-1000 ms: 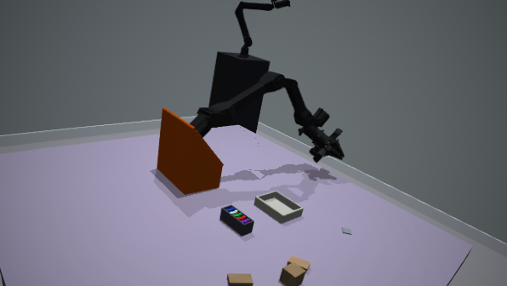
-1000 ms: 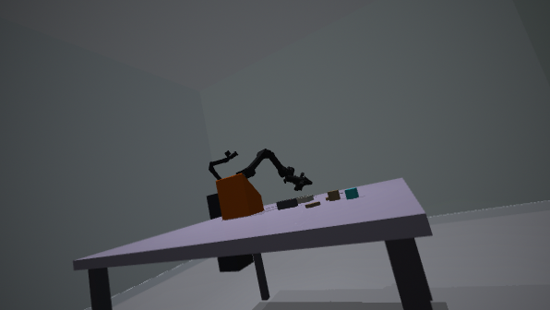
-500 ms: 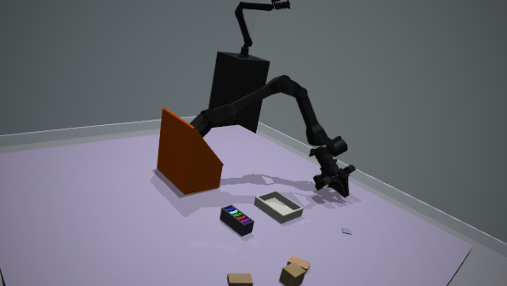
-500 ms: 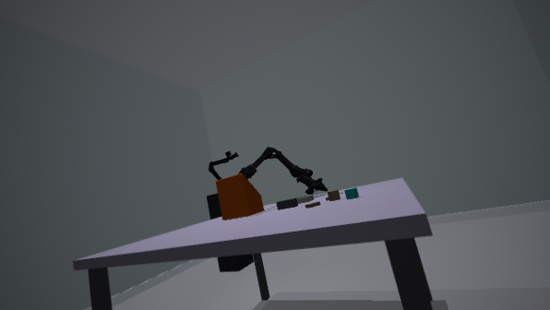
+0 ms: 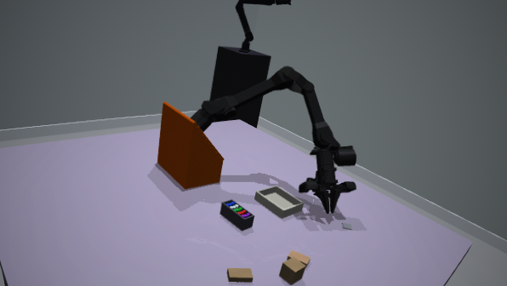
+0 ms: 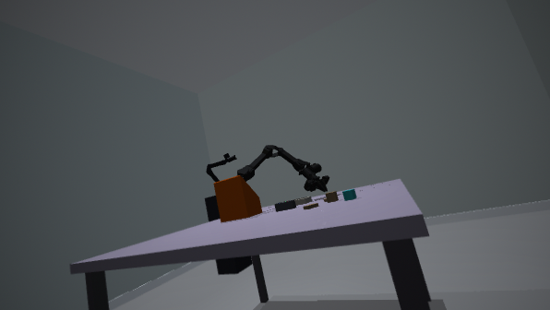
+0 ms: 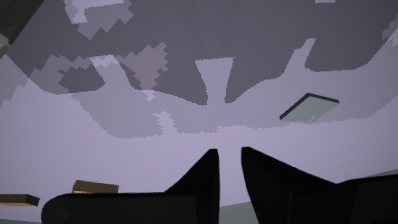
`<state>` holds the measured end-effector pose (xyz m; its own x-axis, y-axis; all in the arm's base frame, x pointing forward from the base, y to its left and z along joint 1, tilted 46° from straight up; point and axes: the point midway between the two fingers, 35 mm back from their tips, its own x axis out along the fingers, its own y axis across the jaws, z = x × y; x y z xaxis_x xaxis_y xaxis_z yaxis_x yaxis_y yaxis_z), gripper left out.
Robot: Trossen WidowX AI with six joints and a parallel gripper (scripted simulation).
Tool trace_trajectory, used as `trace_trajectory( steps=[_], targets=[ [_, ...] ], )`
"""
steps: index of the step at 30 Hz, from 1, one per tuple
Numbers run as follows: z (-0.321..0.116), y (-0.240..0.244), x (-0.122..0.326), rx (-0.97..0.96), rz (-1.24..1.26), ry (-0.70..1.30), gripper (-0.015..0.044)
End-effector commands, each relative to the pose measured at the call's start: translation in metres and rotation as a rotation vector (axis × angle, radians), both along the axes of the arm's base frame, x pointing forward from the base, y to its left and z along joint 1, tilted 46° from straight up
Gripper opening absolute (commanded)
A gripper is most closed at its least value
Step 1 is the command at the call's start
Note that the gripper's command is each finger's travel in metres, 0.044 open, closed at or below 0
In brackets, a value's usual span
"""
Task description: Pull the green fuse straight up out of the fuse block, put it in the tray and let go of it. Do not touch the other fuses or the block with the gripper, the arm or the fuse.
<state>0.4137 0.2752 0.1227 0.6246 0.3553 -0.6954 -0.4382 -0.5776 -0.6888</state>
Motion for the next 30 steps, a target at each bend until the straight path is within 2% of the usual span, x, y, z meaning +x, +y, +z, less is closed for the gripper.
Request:
trace_trajectory(
  steps=[1,10,14,18,20,30],
  targets=[
    [-0.051,-0.052,-0.001,0.014,-0.046,0.196,0.0061],
    [-0.132,-0.149,-0.042,0.169,-0.150,0.604,0.0061],
    [-0.158,-0.187,-0.077,0.330,-0.225,0.802,0.0061],
    [-0.172,-0.216,-0.119,0.568,-0.319,0.988,0.0061],
    [-0.173,-0.220,-0.126,0.615,-0.337,1.015,0.0061],
    [-0.175,-0.223,-0.125,0.614,-0.337,1.015,0.0061]
  ],
)
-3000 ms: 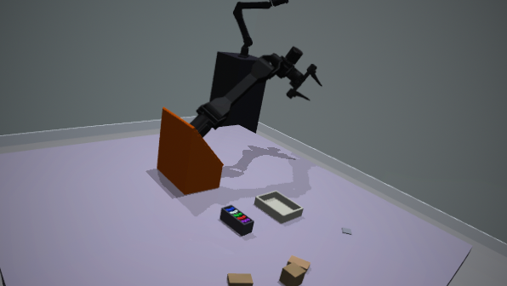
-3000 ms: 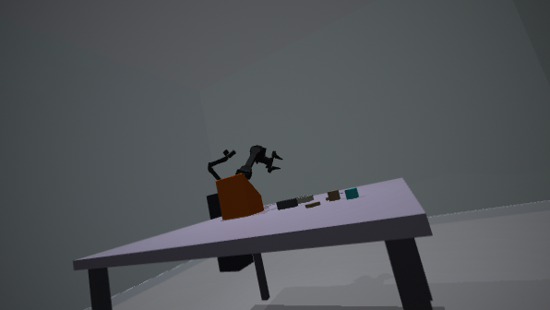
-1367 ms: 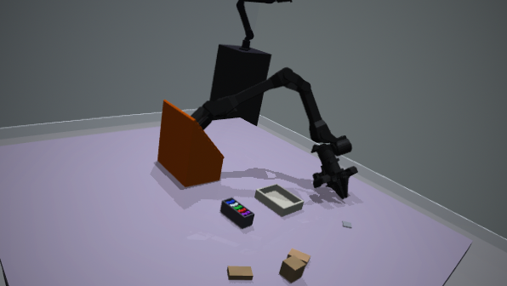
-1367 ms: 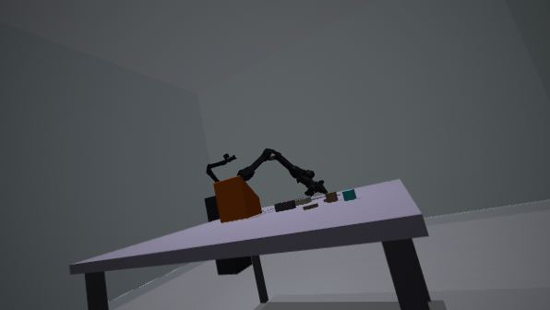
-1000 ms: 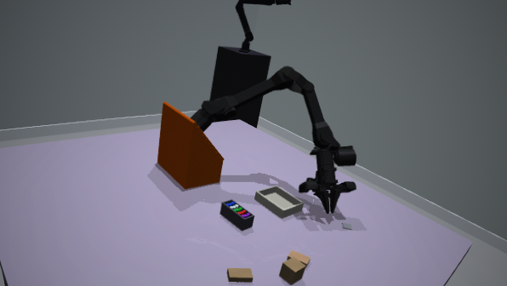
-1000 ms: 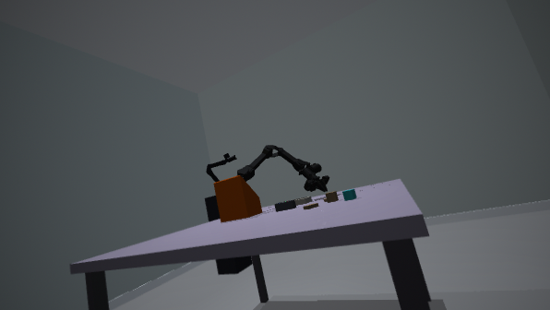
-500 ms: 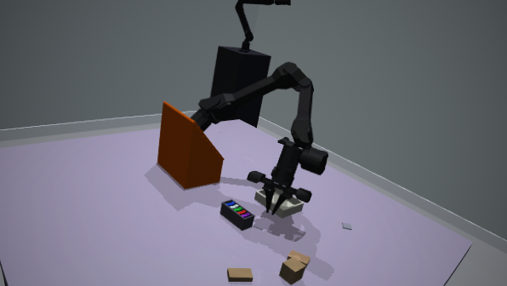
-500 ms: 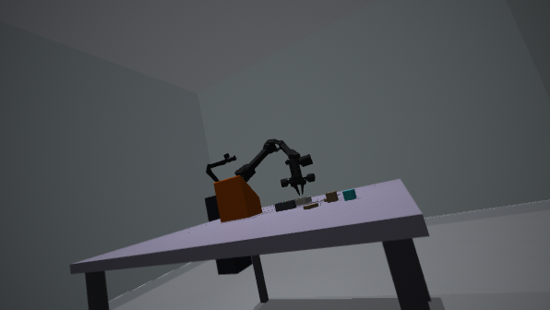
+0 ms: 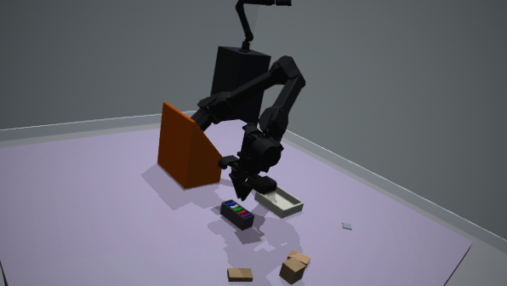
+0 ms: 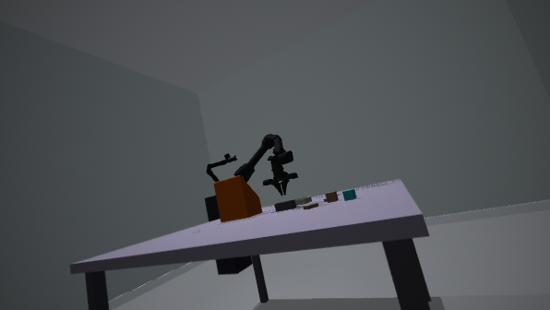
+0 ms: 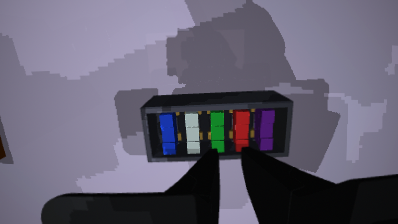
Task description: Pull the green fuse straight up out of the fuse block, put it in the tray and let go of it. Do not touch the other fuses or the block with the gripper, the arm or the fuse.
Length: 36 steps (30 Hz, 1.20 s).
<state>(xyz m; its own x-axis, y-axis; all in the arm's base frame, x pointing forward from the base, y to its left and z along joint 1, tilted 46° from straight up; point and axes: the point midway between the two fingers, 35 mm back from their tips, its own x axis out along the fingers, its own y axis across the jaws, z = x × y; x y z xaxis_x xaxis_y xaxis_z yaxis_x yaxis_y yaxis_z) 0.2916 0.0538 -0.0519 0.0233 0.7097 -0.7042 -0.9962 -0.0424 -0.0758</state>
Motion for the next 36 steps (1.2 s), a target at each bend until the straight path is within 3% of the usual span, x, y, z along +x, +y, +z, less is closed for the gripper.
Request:
trace_trajectory(
  steps=[1,36],
  targets=[
    [-0.001,-0.001,-0.003,0.016,-0.009,0.009,0.0061],
    [-0.023,0.021,-0.003,0.017,-0.009,0.010,0.0061]
  ],
)
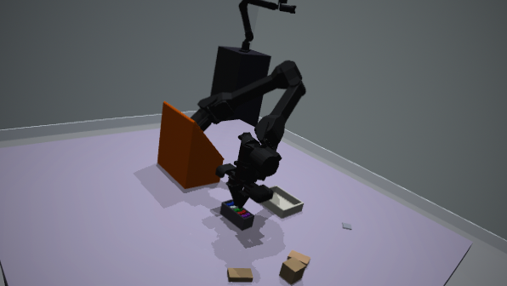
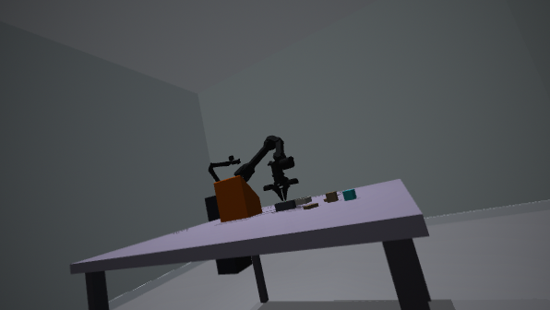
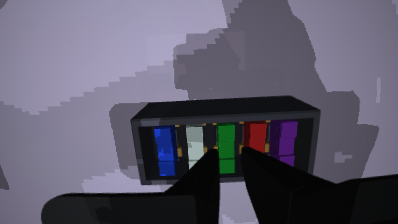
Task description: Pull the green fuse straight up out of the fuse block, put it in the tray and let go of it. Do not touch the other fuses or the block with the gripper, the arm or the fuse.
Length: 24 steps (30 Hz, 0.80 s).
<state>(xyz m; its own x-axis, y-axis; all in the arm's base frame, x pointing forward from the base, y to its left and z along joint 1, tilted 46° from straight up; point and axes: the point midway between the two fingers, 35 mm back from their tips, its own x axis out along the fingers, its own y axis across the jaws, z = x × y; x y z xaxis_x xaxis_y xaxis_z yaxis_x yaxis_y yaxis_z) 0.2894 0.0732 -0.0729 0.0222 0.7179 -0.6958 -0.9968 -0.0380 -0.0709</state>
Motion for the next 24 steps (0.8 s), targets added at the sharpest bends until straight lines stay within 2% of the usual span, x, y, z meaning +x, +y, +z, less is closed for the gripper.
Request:
trace_trajectory(
  steps=[1,19,24],
  targets=[
    [-0.0016,0.0015,-0.0005,0.005,-0.005,0.004,0.0061],
    [-0.0085,0.0088,-0.0003,0.005,-0.005,0.005,0.0061],
    [-0.0076,0.0077,-0.0002,0.001,0.000,0.001,0.0028]
  ],
)
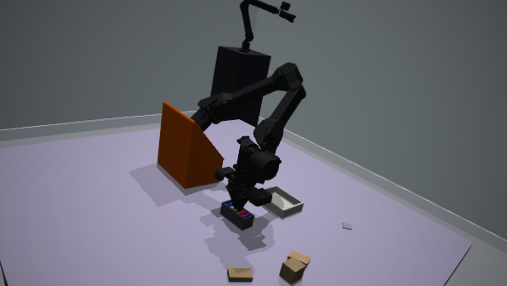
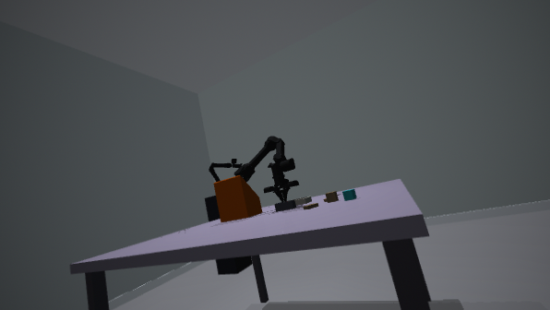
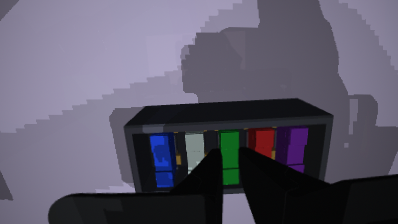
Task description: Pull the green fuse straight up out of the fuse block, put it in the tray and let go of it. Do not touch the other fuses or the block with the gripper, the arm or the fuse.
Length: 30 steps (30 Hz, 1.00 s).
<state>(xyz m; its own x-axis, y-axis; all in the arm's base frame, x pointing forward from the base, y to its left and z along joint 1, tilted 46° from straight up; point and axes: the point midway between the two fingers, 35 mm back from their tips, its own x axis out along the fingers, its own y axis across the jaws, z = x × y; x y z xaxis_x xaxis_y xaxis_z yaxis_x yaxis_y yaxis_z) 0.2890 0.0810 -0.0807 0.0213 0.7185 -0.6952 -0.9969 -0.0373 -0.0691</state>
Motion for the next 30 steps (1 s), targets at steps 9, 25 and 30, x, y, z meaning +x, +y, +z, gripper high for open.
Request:
trace_trajectory(
  steps=[9,25,30],
  targets=[
    [0.0004,-0.0002,0.0001,0.000,0.000,-0.001,0.0000],
    [0.0053,-0.0057,0.0004,0.000,-0.001,0.000,0.0000],
    [0.0069,-0.0075,0.0004,0.000,-0.001,0.000,0.0000]
  ],
)
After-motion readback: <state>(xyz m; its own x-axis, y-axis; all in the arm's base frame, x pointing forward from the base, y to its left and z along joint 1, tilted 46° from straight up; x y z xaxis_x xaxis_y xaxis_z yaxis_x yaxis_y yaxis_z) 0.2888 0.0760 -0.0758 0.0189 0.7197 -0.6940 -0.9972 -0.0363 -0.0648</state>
